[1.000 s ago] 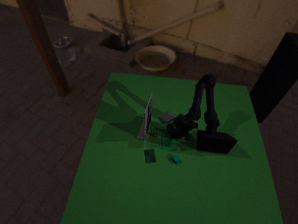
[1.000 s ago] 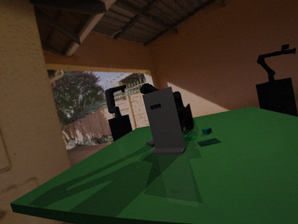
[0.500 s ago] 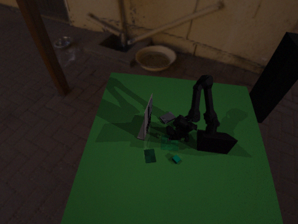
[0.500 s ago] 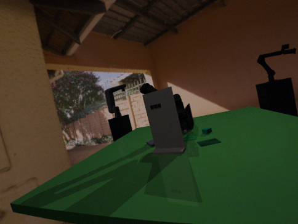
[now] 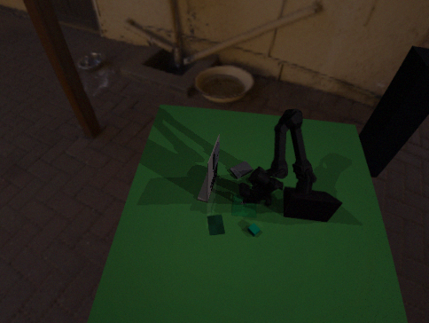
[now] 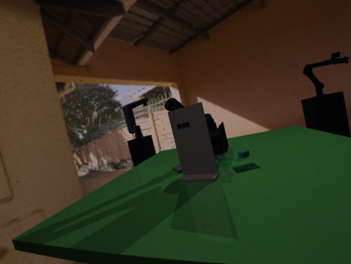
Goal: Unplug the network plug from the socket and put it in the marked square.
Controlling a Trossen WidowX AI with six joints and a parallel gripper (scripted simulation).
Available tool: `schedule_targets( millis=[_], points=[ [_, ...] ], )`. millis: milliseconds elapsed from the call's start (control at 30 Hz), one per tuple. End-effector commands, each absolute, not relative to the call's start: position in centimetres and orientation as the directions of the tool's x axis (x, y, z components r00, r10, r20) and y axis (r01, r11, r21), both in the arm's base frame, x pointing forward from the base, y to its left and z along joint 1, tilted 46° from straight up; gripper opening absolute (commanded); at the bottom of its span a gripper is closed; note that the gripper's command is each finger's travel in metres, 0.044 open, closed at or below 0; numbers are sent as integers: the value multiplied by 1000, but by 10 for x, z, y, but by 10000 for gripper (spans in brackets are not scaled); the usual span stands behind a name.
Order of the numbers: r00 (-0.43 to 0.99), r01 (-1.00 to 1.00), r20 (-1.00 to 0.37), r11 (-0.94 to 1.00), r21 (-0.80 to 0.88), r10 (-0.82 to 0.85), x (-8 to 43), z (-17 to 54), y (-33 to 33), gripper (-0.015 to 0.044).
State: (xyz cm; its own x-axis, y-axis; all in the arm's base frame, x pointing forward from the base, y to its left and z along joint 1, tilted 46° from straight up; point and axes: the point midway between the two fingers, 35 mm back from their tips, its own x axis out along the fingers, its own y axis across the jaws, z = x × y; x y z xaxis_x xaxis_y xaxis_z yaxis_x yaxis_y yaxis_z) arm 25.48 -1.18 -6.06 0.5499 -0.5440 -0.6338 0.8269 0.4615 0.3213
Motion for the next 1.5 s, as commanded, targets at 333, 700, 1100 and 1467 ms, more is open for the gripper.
schedule_targets(
  millis=[333, 700, 1100, 1467],
  points=[
    [549, 826, -636, 468, 315, -542, 252, -69, -21, 0],
    [550, 825, -634, 469, 315, -543, 251, -72, -27, 0],
    [551, 826, -630, 465, 318, -547, 252, -72, -30, 0],
    [551, 826, -630, 465, 318, -547, 252, -72, -30, 156]
  ],
)
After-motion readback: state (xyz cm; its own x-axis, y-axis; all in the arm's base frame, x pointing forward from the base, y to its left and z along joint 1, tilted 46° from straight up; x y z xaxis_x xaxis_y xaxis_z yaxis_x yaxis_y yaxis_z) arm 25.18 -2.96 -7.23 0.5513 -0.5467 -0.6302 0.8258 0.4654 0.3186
